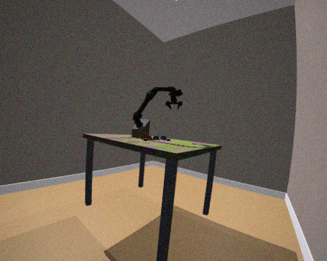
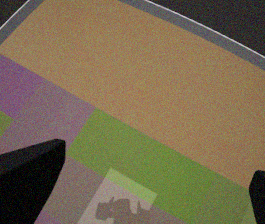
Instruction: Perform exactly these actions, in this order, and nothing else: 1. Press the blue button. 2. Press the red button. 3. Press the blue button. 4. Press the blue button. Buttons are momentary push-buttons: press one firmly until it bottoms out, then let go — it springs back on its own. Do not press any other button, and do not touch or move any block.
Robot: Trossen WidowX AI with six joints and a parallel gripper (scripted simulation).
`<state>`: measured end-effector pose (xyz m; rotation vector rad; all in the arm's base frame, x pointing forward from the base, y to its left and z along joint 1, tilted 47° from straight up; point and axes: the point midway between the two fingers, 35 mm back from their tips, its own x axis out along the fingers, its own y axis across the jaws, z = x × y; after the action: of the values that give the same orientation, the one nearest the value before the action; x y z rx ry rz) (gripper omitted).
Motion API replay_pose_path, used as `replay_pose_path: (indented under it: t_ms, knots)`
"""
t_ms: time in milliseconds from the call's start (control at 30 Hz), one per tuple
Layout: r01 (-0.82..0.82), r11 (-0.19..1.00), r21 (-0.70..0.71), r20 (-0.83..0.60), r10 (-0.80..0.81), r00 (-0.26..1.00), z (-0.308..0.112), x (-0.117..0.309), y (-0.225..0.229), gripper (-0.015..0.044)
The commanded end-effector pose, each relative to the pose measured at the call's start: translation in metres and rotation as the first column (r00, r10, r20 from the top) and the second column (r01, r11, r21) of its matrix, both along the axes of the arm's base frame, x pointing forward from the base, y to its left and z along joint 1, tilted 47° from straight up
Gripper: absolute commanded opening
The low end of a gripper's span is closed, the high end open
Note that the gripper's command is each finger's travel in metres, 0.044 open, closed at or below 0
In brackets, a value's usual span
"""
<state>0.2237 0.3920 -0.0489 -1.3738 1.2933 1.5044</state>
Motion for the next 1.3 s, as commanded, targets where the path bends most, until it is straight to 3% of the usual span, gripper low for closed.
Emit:
replay_pose_path:
  t_ms: [0,167,367,500,767,1133,1267]
  knots:
    - [0.015,1.000,-0.008,0.004,-0.015,1.000,-0.001,0.000,-0.002,0.0400]
    - [0.408,0.894,-0.185,0.170,-0.380,0.909,-0.026,0.005,-0.051,0.0400]
    - [0.832,0.515,-0.206,0.512,-0.668,0.540,-0.050,0.003,-0.126,0.0400]
    - [0.972,0.227,-0.059,0.702,-0.683,0.202,-0.058,-0.004,-0.177,0.0400]
    - [0.957,-0.082,0.278,0.800,-0.532,-0.278,-0.058,-0.018,-0.246,0.0400]
    - [0.953,-0.090,0.290,0.799,-0.525,-0.293,-0.058,-0.019,-0.248,0.0400]
    - [0.952,-0.089,0.292,0.800,-0.524,-0.294,-0.092,-0.017,-0.283,0.0295]
